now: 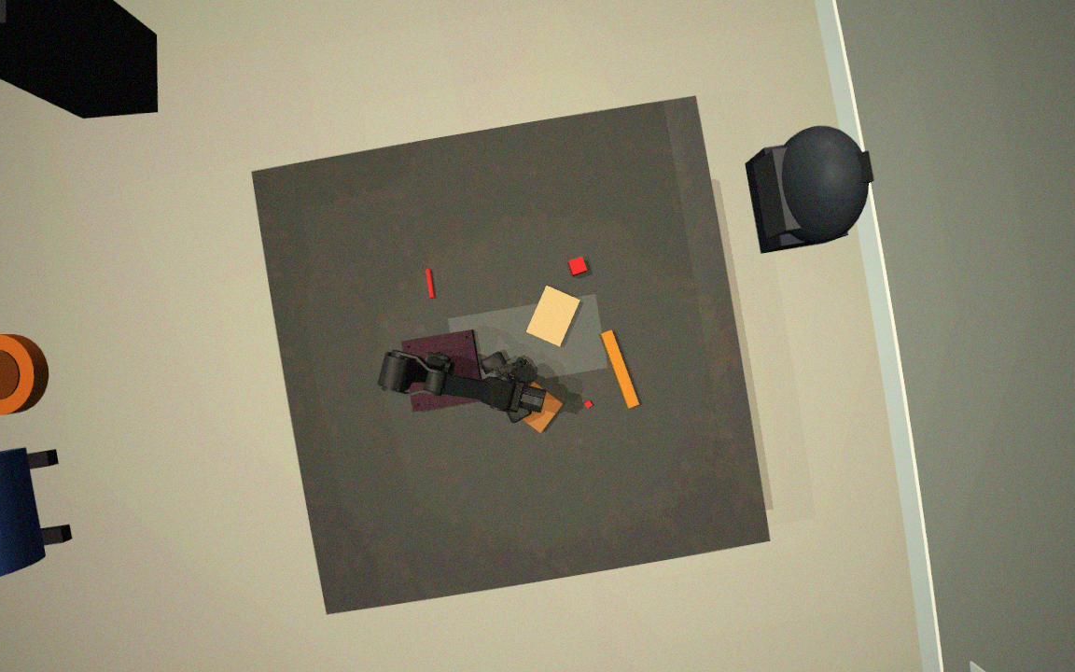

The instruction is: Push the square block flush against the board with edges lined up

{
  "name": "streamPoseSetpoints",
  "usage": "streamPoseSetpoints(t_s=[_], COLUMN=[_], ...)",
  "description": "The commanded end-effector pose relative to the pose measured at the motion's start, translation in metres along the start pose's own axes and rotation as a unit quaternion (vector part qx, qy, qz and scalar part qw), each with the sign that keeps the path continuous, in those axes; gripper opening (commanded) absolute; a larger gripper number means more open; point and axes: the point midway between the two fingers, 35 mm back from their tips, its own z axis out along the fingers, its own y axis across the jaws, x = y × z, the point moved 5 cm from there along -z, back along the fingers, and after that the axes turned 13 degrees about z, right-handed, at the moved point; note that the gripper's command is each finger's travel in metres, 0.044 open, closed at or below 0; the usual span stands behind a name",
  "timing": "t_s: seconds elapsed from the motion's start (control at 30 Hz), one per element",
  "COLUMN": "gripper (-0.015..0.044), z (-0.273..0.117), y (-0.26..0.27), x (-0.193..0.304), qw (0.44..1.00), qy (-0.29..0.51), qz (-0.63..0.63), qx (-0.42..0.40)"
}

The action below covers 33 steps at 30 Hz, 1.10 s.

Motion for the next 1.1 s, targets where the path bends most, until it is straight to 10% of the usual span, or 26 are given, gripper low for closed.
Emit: streamPoseSetpoints(t_s=[0.0, 1.07], gripper=[0.0000, 0.0000], z=[0.001, 0.003], y=[0.000, -0.001], x=[0.008, 0.031], qw=[1.000, 1.000], qy=[0.001, 0.002], qz=[-0.003, -0.003], qx=[-0.003, -0.003])
